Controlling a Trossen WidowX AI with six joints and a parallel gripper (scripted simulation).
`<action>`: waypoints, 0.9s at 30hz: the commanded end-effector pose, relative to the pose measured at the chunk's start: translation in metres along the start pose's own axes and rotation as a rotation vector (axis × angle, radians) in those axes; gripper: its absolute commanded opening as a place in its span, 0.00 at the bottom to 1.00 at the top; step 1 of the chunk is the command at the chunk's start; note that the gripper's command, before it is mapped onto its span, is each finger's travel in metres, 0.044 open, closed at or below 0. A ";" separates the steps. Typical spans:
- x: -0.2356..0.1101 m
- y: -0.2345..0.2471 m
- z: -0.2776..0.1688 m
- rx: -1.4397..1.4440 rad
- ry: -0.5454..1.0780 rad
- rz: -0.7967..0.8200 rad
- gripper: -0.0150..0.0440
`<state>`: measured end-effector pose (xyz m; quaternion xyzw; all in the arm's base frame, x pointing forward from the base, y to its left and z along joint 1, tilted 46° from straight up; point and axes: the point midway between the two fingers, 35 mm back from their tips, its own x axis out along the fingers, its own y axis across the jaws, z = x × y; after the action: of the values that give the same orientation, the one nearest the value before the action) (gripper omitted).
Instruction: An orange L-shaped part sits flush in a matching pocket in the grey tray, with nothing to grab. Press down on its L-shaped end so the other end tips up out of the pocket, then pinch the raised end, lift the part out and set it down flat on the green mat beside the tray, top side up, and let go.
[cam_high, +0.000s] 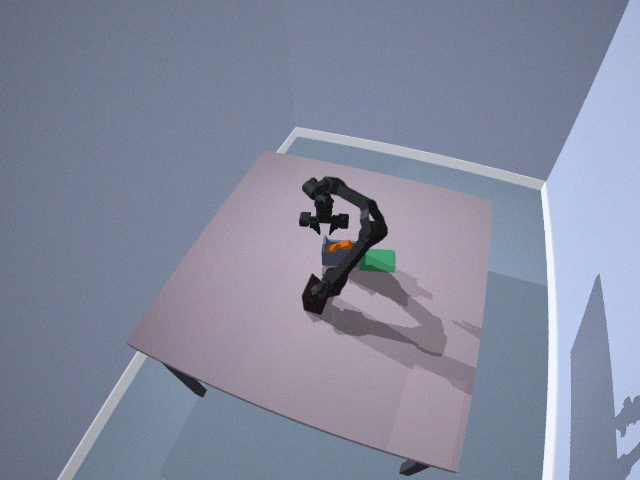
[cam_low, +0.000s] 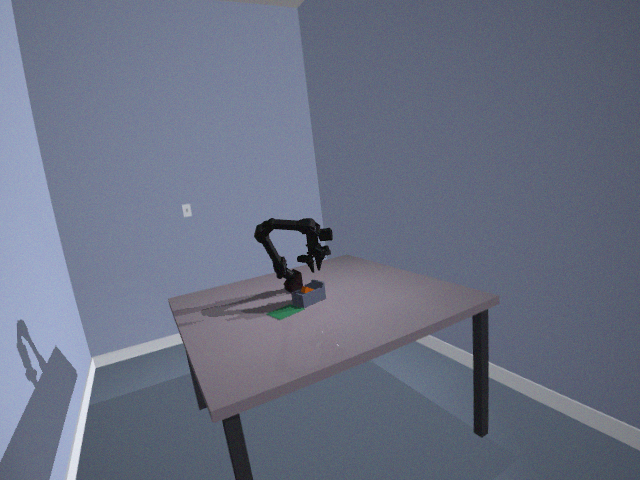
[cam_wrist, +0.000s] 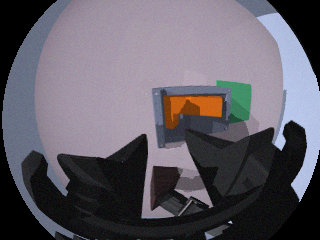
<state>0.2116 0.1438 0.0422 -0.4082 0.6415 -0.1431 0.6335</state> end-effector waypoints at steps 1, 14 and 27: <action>0.006 0.000 0.001 0.000 0.000 0.000 0.56; 0.071 0.000 0.001 0.008 -0.003 0.002 0.56; 0.088 0.000 0.001 0.008 -0.003 0.002 0.56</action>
<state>0.2250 0.0877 -0.0154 -0.4007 0.6401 -0.1446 0.6393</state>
